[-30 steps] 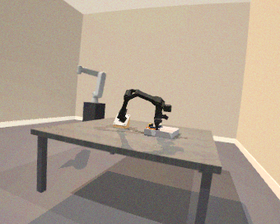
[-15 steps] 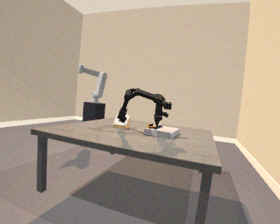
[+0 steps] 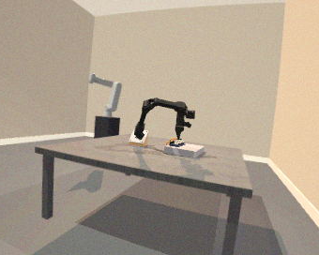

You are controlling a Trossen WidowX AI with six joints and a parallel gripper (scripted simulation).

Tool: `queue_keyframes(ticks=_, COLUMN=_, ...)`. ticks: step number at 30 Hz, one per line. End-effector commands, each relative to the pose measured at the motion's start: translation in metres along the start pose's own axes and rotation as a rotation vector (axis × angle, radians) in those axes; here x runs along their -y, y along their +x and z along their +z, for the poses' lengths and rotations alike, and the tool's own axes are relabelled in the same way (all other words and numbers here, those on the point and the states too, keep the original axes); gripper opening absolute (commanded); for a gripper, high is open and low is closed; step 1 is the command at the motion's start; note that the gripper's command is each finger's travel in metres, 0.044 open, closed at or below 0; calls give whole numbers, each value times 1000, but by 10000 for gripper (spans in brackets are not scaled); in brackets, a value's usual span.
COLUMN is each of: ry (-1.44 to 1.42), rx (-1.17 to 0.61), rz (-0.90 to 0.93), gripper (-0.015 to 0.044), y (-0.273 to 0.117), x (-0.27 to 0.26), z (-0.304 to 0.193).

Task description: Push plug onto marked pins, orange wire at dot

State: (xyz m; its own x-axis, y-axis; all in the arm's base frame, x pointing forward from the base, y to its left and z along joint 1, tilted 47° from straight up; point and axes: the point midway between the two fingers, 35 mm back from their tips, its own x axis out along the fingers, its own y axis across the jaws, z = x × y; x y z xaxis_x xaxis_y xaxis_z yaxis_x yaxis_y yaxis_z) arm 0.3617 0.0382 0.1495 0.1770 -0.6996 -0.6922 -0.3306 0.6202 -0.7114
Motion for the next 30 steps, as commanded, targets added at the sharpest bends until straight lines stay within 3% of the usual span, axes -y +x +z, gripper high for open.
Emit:
queue_keyframes(ticks=1, ry=18, rx=-1, rz=9, gripper=0, y=-3, x=-17, z=-8)
queue_keyframes(ticks=30, ry=243, rx=-10, rz=14, gripper=0, y=-3, x=-125, z=-103)
